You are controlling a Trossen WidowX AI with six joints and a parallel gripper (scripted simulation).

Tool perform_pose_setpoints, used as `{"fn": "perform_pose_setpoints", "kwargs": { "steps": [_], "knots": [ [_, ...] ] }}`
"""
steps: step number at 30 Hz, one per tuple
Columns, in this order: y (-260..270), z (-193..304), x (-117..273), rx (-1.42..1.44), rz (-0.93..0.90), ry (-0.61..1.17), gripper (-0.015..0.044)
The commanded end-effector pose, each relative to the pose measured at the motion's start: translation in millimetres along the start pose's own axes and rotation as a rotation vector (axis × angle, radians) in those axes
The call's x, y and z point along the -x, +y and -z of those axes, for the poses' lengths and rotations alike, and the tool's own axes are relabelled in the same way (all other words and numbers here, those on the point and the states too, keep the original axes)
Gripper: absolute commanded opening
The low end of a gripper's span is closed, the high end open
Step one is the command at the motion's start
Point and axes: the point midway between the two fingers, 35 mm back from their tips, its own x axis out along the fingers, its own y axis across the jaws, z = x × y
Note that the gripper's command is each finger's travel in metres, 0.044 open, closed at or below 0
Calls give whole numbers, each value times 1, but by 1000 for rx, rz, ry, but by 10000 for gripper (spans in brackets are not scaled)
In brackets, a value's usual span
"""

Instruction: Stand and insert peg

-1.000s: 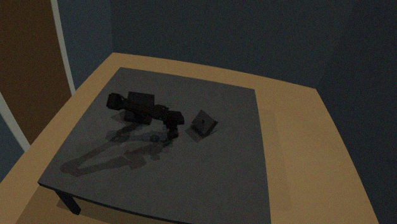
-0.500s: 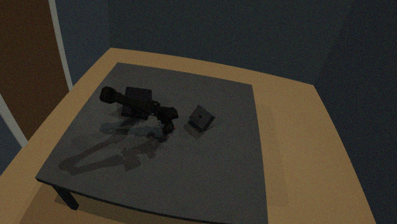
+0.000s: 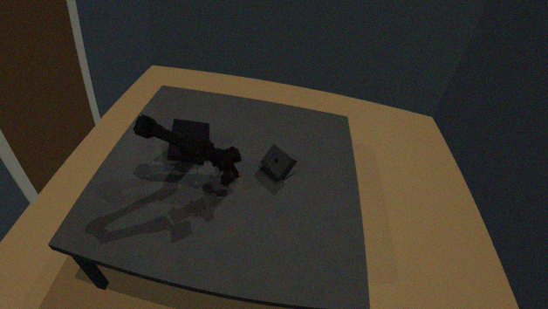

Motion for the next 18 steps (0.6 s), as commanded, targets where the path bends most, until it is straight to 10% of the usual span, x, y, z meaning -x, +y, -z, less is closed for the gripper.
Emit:
{"fn": "perform_pose_setpoints", "kwargs": {
  "steps": [1,18],
  "knots": [
    [-1,1,3,2,5,-34,49],
    [-1,8,13,4,6,-181,49]
  ]
}}
